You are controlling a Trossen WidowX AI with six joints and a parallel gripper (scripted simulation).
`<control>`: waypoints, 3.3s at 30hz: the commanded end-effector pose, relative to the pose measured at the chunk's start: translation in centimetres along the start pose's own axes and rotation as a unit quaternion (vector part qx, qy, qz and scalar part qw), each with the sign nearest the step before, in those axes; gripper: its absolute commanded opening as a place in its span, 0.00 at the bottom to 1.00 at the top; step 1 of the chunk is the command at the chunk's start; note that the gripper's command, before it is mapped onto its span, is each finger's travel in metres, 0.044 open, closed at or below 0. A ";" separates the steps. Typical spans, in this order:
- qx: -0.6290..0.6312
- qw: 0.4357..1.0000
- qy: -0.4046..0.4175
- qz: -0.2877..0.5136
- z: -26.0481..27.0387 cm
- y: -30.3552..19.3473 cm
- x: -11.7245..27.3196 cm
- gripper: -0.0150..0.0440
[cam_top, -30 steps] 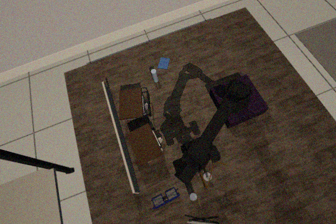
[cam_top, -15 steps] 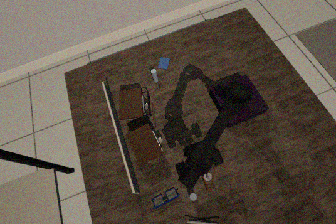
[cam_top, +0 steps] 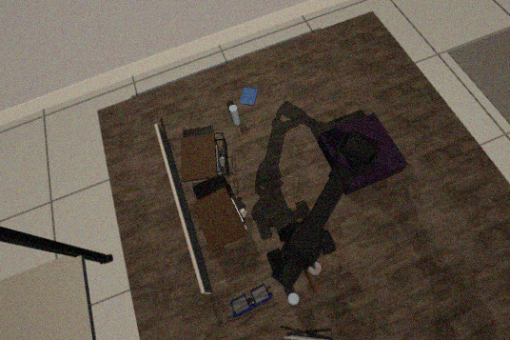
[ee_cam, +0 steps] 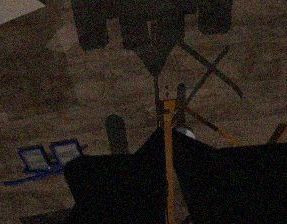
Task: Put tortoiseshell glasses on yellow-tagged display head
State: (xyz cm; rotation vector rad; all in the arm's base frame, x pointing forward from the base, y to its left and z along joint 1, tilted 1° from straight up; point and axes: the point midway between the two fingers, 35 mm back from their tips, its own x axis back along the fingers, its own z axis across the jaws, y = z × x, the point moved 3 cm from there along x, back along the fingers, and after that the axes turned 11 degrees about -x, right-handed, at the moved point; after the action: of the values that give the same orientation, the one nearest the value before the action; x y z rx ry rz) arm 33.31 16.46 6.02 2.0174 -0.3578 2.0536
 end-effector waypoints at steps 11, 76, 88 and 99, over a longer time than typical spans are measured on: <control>-0.003 1.000 0.002 0.004 0.8 0.4 -0.3 0.25; -0.003 1.000 0.004 0.002 4.6 4.3 -0.3 0.25; -0.003 1.000 0.004 0.002 4.8 4.8 -0.3 0.25; -0.003 1.000 0.004 0.002 4.7 4.6 -0.3 0.25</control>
State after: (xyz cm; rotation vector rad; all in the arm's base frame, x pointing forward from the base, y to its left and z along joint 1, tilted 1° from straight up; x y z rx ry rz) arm 36.19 10.49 5.80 2.0055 -0.3659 2.0557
